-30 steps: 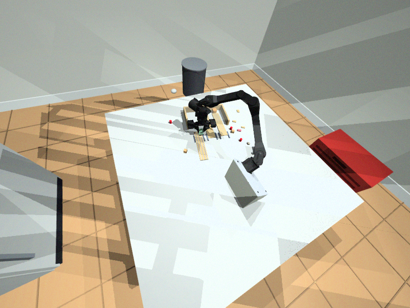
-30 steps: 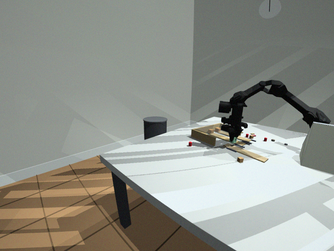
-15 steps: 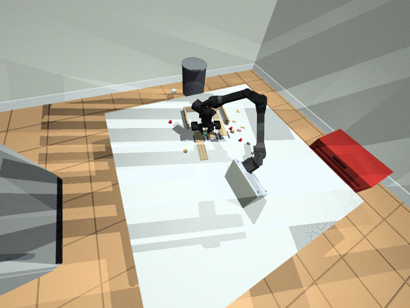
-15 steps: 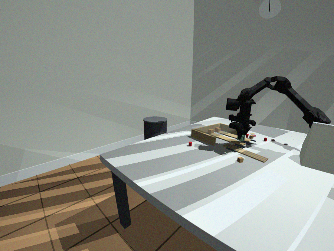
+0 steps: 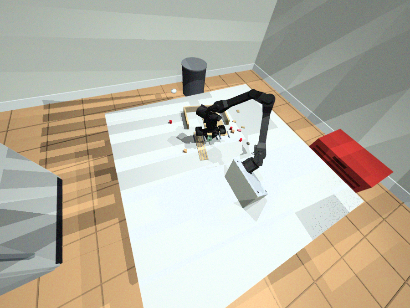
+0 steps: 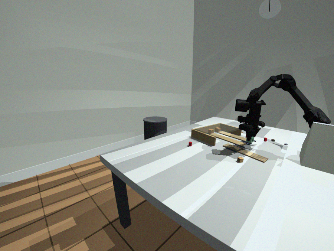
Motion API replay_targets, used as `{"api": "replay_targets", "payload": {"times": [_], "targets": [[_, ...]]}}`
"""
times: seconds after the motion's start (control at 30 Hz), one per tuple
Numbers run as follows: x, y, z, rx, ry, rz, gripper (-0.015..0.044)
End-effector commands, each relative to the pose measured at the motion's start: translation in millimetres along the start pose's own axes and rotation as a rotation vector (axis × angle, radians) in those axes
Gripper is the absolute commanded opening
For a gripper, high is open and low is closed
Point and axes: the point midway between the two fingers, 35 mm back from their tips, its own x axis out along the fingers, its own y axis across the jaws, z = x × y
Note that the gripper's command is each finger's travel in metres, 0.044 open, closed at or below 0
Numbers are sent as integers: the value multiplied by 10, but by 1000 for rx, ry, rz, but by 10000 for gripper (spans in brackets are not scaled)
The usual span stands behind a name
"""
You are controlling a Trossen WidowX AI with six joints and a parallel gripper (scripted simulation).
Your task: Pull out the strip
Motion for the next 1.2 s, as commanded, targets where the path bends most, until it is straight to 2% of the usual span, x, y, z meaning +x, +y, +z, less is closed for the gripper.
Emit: {"api": "replay_targets", "payload": {"times": [0.0, 0.13, 0.37, 1.17], "targets": [[8, -52, -112, 5, 4, 2, 0], [-1, -76, -157, 5, 4, 2, 0], [-351, -74, -156, 5, 5, 4, 0], [-351, -74, -156, 5, 5, 4, 0]]}}
